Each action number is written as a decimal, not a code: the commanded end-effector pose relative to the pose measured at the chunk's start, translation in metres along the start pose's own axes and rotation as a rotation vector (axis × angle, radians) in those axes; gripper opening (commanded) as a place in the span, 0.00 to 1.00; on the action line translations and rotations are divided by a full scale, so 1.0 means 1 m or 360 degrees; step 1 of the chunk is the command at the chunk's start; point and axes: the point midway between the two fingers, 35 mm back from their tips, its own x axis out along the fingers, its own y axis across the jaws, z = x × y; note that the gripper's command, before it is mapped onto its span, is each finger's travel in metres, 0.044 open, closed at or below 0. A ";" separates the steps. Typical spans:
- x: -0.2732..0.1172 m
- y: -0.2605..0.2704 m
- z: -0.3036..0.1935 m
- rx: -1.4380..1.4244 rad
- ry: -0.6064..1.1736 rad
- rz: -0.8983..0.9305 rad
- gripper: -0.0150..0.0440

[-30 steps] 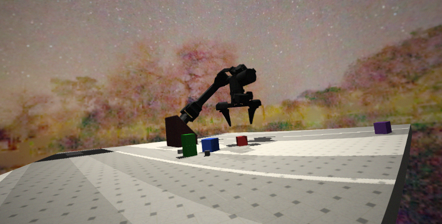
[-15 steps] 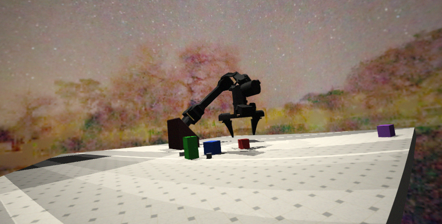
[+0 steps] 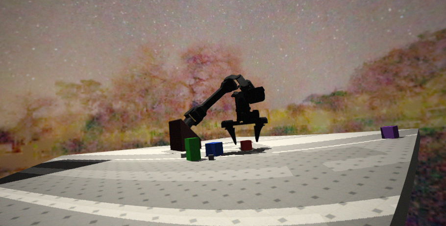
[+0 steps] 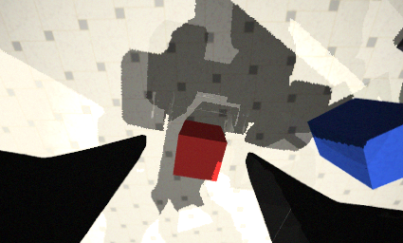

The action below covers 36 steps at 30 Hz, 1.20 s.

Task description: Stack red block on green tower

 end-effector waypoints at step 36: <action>0.016 -0.002 -0.003 0.0019 0.0014 0.0004 0.49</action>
